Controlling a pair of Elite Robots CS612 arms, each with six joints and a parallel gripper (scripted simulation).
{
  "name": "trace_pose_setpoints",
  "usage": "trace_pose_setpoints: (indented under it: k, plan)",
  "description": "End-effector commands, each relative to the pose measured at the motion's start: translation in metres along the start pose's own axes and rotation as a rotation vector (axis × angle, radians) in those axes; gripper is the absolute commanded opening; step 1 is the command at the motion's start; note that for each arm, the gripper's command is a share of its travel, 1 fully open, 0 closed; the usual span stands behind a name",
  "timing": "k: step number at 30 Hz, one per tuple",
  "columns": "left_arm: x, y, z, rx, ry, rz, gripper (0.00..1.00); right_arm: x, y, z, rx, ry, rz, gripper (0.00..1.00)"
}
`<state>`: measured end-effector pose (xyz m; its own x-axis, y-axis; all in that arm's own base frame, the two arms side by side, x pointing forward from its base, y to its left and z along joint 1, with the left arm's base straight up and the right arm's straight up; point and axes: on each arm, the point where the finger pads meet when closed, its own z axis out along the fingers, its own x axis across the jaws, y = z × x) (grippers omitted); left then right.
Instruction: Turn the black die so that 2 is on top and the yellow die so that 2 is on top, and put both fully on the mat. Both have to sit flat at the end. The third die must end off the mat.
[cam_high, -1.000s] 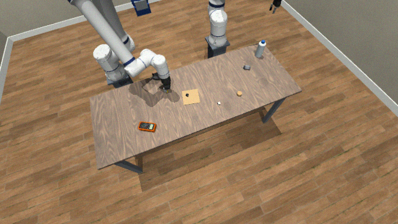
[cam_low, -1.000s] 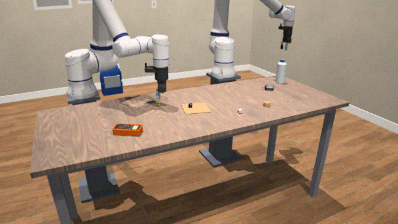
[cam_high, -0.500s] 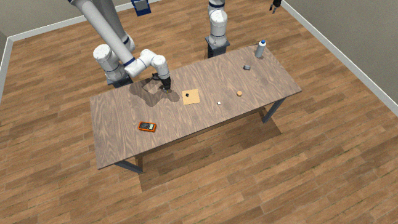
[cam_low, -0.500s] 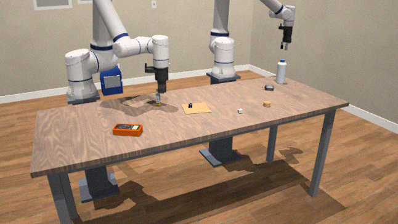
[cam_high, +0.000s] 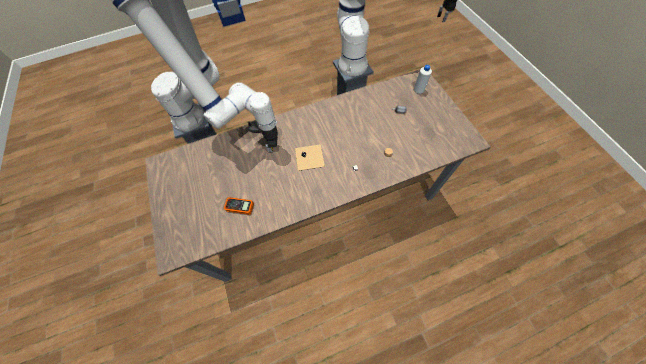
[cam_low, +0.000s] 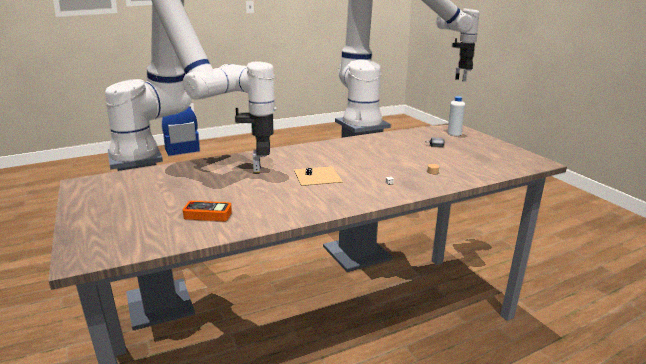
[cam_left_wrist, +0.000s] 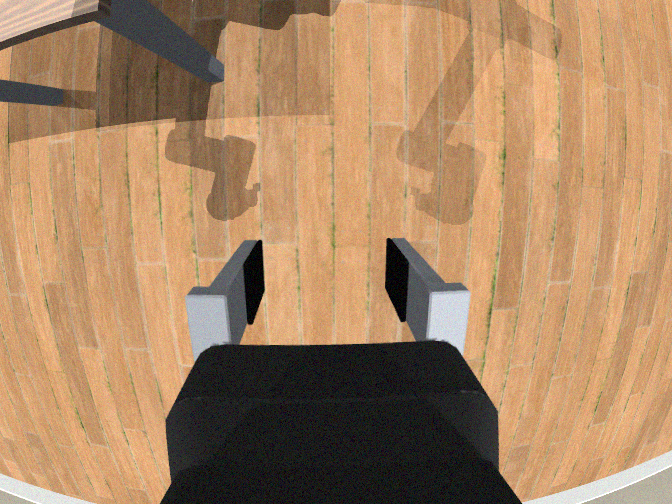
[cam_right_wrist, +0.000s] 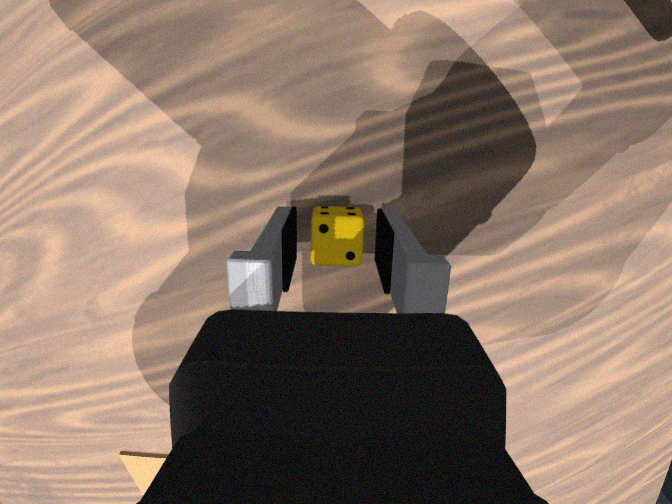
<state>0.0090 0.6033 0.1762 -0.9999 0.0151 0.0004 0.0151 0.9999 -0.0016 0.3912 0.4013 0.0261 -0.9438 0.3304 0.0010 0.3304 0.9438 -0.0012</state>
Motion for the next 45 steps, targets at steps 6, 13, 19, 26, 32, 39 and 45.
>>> trace_pose_setpoints:
  k: [6, 13, 19, 26, 32, 39, 45]
  plan:
    - [-0.0001, 0.0006, -0.0008, -0.002, 0.000, 0.000, 1.00, -0.0005, 0.0006, 0.0063, -0.001, -0.001, 0.000, 0.70]
    - [-0.0001, 0.0006, -0.0008, -0.002, 0.000, 0.000, 1.00, -0.0005, 0.0006, 0.0066, -0.001, -0.001, 0.000, 0.70]
    - [-0.0001, 0.0006, -0.0008, -0.002, 0.000, 0.000, 1.00, -0.0005, 0.0006, 0.0066, -0.001, -0.001, 0.000, 0.70]
    - [-0.0001, 0.0006, -0.0008, -0.002, 0.000, 0.000, 1.00, -0.0005, 0.0006, 0.0066, -0.001, -0.001, 0.000, 0.70]
    - [-0.0001, 0.0006, -0.0008, -0.002, 0.000, 0.000, 1.00, -0.0005, 0.0006, 0.0066, -0.001, -0.001, 0.000, 0.40]
    - [-0.0001, 0.0006, -0.0008, -0.002, 0.000, 0.000, 1.00, -0.0005, 0.0006, 0.0066, -0.001, -0.001, 0.000, 0.40]
    - [-0.0001, 0.0006, -0.0008, -0.002, 0.000, 0.000, 1.00, -0.0005, 0.0006, 0.0066, -0.001, -0.001, 0.000, 0.40]
